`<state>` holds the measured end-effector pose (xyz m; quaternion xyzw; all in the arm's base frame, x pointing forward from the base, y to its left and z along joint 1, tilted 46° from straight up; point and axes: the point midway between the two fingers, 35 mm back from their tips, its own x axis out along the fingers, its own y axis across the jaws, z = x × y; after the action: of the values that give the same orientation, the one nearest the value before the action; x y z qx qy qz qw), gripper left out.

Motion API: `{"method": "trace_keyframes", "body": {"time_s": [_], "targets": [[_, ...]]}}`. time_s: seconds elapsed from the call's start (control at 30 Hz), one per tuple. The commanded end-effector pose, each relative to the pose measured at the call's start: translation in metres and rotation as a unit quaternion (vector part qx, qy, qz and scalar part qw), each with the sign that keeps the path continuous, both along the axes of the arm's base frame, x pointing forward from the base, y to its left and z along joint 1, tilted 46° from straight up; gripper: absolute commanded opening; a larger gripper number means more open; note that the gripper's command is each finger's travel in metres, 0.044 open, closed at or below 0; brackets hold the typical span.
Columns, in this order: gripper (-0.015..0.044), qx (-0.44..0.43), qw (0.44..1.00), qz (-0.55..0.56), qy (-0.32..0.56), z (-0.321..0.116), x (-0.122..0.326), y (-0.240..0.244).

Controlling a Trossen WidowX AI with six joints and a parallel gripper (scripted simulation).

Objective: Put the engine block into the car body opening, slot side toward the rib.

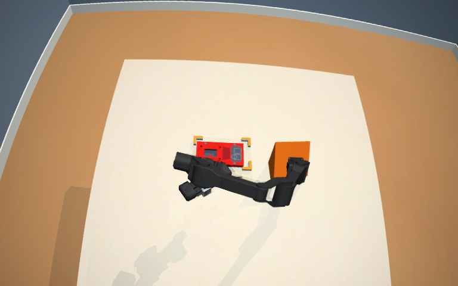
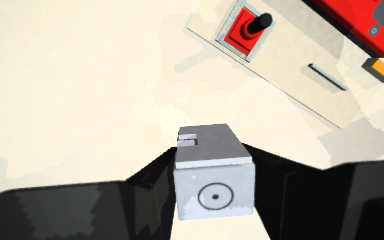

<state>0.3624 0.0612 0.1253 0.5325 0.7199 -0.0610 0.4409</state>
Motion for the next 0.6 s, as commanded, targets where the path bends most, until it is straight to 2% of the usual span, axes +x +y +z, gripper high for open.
{"method": "trace_keyframes", "body": {"time_s": [0.0, 0.23, 0.57], "targets": [[0.0000, 0.000, 1.000, 0.002, -0.001, 0.0086, -0.0013, -0.0079], [0.0000, 0.001, 1.000, 0.012, -0.011, 0.0120, -0.0024, -0.0104], [0.0000, 0.008, 0.985, 0.121, -0.122, 0.0070, -0.0022, -0.0054]]}}
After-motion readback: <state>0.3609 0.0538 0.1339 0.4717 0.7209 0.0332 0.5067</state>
